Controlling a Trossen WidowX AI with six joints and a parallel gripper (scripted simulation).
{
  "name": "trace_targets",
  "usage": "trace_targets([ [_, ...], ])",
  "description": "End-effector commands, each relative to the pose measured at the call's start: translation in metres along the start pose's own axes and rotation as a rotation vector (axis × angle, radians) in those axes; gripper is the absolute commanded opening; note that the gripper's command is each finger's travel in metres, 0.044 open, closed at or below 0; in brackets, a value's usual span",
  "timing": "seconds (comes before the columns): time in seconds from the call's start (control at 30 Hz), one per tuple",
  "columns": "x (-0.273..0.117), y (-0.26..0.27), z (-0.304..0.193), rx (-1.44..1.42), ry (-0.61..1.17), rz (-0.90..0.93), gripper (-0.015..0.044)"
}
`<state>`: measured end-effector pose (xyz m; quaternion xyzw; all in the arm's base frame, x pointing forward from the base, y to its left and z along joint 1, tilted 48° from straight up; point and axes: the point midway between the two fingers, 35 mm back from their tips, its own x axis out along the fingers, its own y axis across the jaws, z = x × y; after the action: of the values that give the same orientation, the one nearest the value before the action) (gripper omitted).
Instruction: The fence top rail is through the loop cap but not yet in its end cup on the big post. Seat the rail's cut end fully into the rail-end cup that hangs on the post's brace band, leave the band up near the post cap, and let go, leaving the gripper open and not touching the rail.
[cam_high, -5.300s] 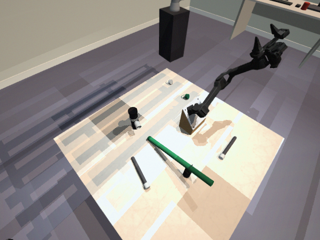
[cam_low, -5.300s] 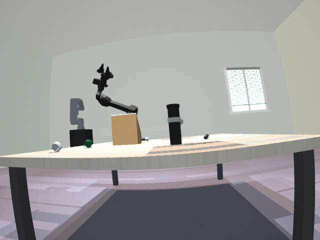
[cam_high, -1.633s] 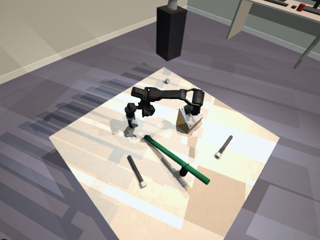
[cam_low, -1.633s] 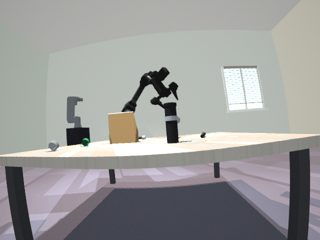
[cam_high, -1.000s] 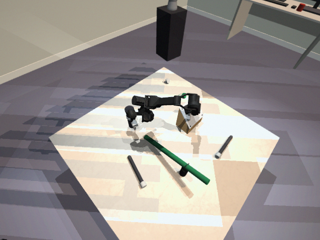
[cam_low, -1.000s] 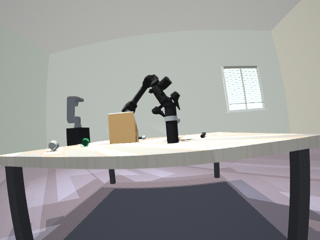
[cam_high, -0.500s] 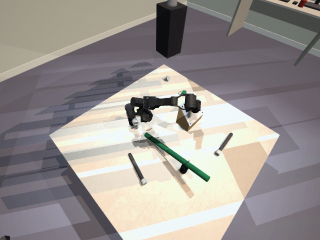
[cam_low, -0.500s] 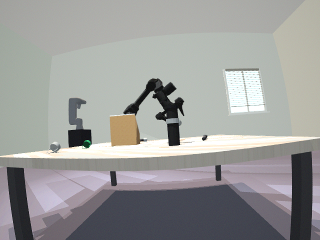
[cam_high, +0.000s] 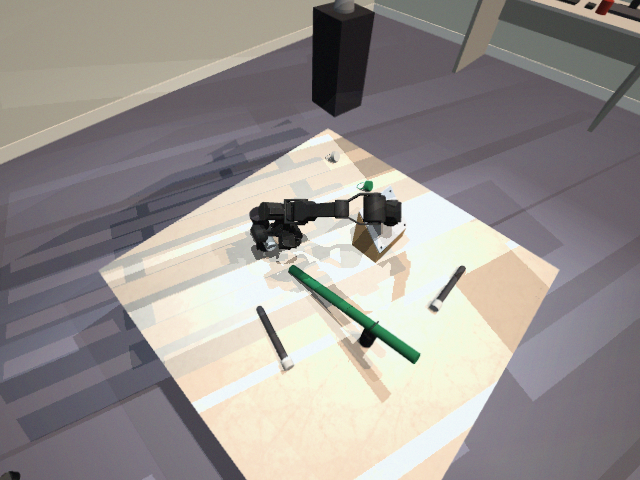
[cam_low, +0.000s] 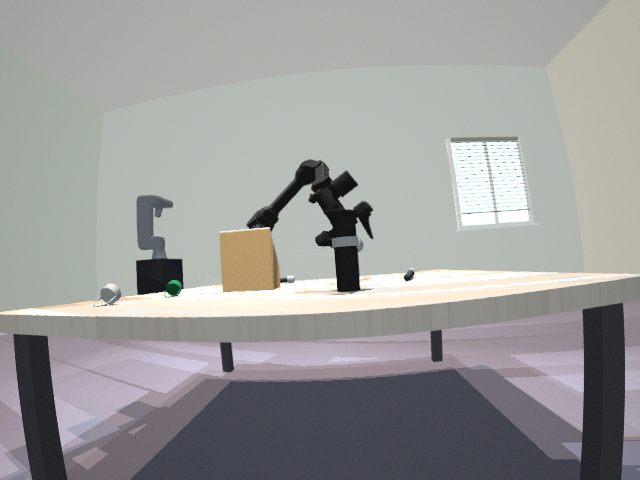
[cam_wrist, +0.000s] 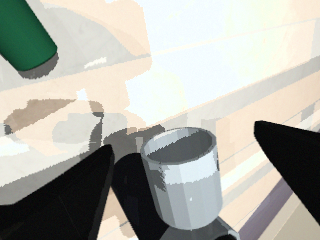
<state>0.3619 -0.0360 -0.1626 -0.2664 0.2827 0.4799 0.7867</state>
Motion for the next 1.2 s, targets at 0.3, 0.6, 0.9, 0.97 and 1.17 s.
trace_targets([
  [0.3, 0.019, 0.002, -0.001, 0.006, 0.001, -0.001, 0.0414],
  [0.6, 0.019, 0.002, -0.001, 0.006, 0.001, -0.001, 0.0177],
  [0.9, 0.017, 0.004, -0.001, -0.02, -0.014, -0.001, 0.0],
  [0.97, 0.017, 0.006, -0.001, -0.034, -0.022, -0.002, 0.0],
  [1.17, 0.015, 0.009, -0.002, -0.073, -0.044, -0.001, 0.0],
])
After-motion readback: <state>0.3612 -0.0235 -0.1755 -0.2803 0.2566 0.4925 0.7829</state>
